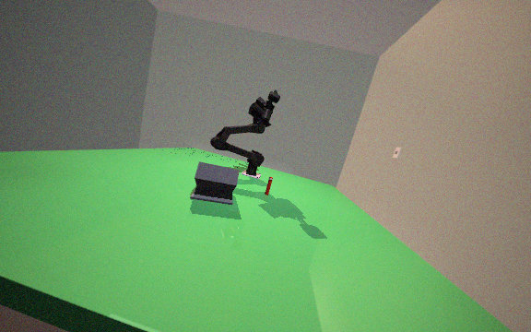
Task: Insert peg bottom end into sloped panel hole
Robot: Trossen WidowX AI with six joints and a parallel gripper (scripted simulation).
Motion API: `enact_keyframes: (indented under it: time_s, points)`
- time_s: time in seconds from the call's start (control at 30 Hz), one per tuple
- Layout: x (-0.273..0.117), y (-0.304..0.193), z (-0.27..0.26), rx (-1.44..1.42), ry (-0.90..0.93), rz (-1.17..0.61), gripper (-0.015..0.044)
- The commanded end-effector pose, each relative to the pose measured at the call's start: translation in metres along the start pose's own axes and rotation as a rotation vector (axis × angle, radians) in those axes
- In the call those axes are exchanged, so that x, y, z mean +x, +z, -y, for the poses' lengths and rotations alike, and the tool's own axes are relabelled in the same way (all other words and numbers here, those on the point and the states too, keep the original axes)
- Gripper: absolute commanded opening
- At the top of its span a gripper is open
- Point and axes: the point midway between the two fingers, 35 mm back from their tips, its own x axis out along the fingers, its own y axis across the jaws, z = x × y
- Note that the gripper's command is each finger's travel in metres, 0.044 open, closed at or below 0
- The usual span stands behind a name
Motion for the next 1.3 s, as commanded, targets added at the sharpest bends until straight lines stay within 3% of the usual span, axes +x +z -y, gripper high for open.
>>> enact_keyframes:
  time_s: [0.0, 0.7, 1.27]
  points:
    - [0.000, 0.000, 0.000, 0.000, 0.000, -0.002, 0.0426]
    - [0.009, -0.099, 0.015, -0.033, -0.060, -0.415, 0.0440]
    - [-0.016, -0.182, 0.044, -0.023, -0.141, -0.793, 0.0440]
